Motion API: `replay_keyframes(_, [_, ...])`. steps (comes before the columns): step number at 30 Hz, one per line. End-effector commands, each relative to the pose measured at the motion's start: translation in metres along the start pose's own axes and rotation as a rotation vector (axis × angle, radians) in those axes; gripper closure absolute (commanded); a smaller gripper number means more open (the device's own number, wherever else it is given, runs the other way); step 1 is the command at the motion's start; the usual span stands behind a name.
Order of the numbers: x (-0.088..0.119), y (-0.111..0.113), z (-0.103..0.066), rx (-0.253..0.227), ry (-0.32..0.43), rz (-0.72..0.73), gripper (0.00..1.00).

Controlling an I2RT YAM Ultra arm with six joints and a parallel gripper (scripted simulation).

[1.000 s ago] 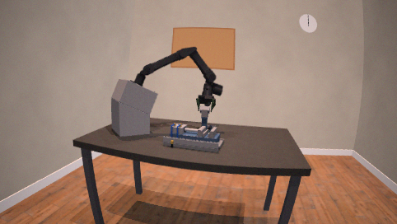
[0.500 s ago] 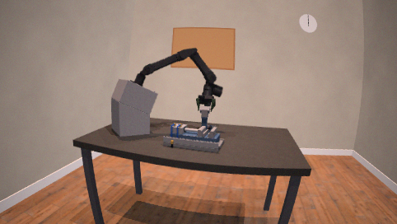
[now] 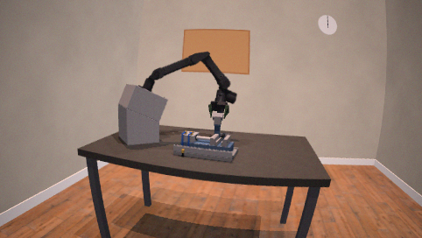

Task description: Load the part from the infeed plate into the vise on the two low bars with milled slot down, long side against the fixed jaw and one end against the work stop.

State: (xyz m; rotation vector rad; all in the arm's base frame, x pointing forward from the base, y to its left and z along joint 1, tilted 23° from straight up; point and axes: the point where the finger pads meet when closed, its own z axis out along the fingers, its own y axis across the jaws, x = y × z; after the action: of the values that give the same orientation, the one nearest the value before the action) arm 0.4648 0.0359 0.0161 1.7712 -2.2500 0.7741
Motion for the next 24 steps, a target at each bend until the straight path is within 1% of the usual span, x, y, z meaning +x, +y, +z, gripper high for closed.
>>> replay_keyframes(1, [0.0027, -0.0058, -0.0045, 0.011, 0.016, 0.01, 0.19])
replay_keyframes(7, [0.0014, -0.005, -0.004, 0.011, 0.02, 0.007, 0.19])
replay_keyframes(8, [0.0021, -0.0063, -0.0065, 0.016, 0.017, 0.007, 0.19])
replay_keyframes(13, [0.0021, -0.0051, -0.0033, 0.009, 0.023, 0.006, 0.19])
replay_keyframes(24, [0.002, -0.0053, -0.0033, 0.01, 0.024, 0.006, 0.19])
